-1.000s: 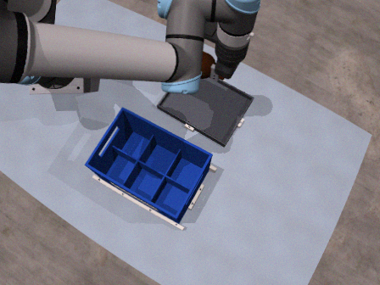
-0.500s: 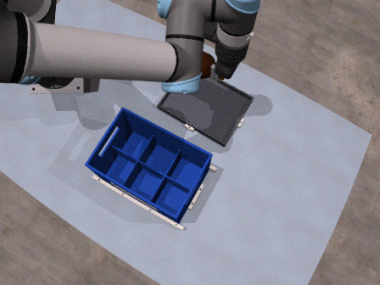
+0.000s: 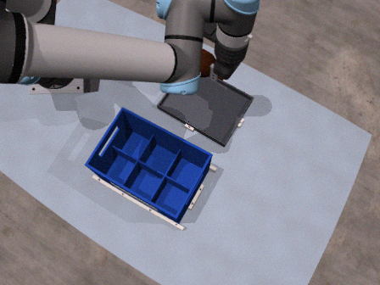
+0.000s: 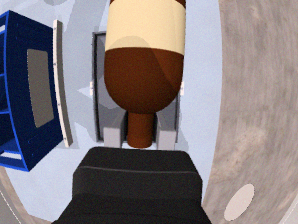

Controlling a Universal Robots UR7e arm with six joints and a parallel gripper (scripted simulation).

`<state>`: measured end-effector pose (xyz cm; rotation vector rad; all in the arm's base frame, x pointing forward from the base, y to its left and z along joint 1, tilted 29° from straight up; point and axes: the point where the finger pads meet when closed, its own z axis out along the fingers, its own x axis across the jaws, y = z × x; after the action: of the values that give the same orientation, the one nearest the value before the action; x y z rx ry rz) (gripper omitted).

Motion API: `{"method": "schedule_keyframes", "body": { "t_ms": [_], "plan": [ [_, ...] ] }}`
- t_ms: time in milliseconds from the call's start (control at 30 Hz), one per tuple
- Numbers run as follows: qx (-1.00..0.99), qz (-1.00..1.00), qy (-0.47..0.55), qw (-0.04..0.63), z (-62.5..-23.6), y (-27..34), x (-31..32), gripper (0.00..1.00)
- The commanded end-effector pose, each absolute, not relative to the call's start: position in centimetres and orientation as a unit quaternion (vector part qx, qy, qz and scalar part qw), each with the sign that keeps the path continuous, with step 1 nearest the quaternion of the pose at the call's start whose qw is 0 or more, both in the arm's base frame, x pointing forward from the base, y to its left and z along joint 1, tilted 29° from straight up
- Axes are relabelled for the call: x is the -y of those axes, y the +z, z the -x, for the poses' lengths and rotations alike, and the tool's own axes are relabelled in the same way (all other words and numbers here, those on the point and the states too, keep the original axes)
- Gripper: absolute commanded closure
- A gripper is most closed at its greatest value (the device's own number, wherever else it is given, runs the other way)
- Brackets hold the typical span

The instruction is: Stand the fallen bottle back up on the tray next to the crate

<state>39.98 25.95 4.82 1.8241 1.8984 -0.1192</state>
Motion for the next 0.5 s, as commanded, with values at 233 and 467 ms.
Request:
{"method": "schedule_keyframes", "body": {
  "t_ms": [233, 467],
  "plan": [
    [-0.646, -0.720, -0.025, 0.253, -40.01, 4.87, -25.99, 1.00],
    [-0.643, -0.723, -0.024, 0.253, -40.01, 4.87, -25.99, 1.00]
  ]
}}
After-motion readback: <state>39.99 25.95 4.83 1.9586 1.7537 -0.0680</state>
